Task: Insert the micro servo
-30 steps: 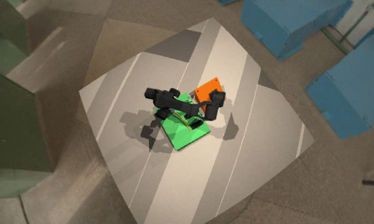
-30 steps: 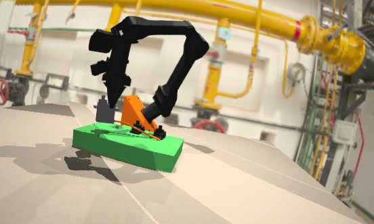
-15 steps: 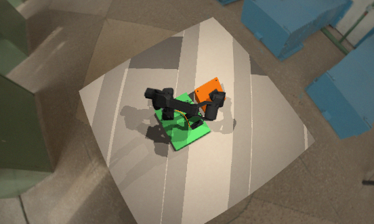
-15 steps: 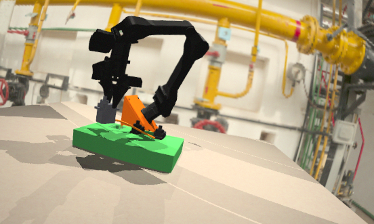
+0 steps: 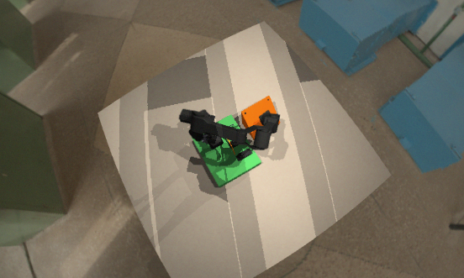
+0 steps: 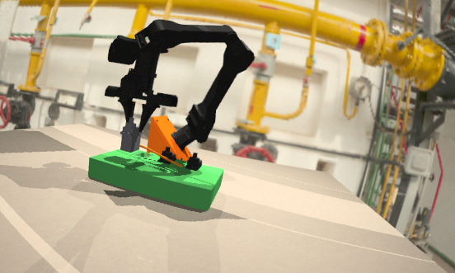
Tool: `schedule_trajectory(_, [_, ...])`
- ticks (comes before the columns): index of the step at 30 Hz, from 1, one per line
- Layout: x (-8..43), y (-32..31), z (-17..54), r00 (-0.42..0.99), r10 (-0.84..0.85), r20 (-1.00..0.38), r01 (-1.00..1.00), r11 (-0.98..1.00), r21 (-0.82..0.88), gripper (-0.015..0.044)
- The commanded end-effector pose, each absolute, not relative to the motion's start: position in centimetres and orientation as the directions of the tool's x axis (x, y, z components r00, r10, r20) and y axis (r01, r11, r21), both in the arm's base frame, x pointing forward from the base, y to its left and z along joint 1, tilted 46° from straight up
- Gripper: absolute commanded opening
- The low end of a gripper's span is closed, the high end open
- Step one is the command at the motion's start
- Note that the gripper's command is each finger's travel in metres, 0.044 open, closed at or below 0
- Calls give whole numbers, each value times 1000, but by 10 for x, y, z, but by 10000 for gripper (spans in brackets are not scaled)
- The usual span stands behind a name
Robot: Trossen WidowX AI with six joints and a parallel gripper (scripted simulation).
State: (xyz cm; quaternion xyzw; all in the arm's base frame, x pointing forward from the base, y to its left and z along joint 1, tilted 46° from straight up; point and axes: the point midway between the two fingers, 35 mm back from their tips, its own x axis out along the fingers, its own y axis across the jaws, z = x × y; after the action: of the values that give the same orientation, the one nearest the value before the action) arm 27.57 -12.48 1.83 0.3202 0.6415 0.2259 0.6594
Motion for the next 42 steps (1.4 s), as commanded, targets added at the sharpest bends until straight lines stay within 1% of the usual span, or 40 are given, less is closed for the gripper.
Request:
schedule_trajectory(1, [275, -128, 19, 82, 703, -706, 86, 701, 708, 0])
schedule_trajectory(7, [262, -127, 19, 81, 703, -706, 87, 701, 708, 0])
schedule_trajectory(27, [169, -116, 18, 77, 703, -707, 91, 701, 707, 0])
schedule_trajectory(42, [169, -105, 7, 77, 704, -706, 91, 701, 708, 0])
